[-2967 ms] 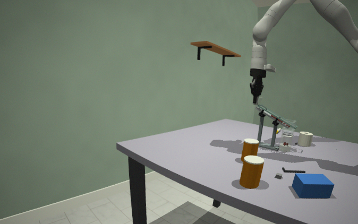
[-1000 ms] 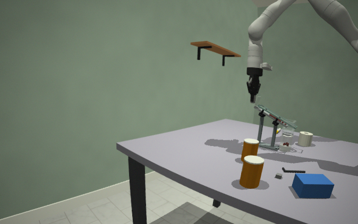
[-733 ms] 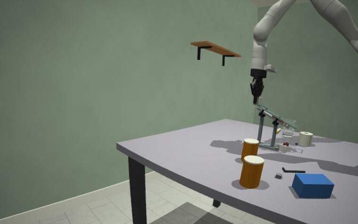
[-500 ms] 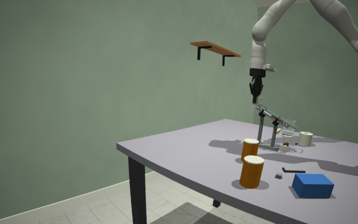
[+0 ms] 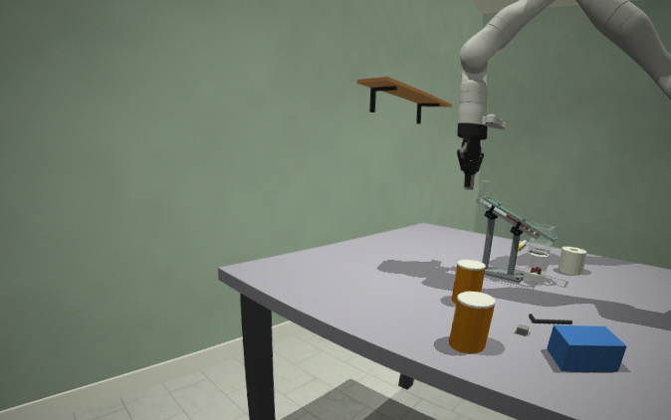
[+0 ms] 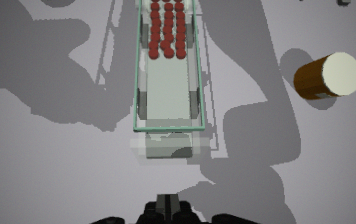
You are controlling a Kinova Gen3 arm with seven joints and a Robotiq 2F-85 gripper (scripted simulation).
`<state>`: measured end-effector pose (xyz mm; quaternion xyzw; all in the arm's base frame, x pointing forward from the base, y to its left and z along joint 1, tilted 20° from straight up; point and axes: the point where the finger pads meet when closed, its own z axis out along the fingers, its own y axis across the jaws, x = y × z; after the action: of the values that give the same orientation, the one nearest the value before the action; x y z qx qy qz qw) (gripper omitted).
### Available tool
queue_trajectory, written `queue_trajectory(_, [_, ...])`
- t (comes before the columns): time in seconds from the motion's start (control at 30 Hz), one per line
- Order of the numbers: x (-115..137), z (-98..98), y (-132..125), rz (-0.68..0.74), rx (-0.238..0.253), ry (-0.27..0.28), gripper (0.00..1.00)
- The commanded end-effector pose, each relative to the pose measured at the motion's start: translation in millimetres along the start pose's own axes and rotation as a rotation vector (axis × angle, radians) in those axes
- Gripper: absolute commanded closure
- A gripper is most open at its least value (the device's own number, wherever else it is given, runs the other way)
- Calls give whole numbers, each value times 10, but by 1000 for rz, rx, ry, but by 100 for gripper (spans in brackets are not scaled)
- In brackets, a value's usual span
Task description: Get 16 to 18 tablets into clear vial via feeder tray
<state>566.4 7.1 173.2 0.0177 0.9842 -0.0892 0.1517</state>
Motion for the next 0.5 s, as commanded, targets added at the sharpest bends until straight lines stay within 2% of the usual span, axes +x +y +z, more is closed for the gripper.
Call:
queue_trajectory(0.0, [19, 5, 5, 0, -3, 8, 100])
queue_trajectory(0.3, [170, 62, 16, -1, -8, -1, 100])
queue_trajectory(0.47, [420, 156, 18, -1, -8, -1, 100])
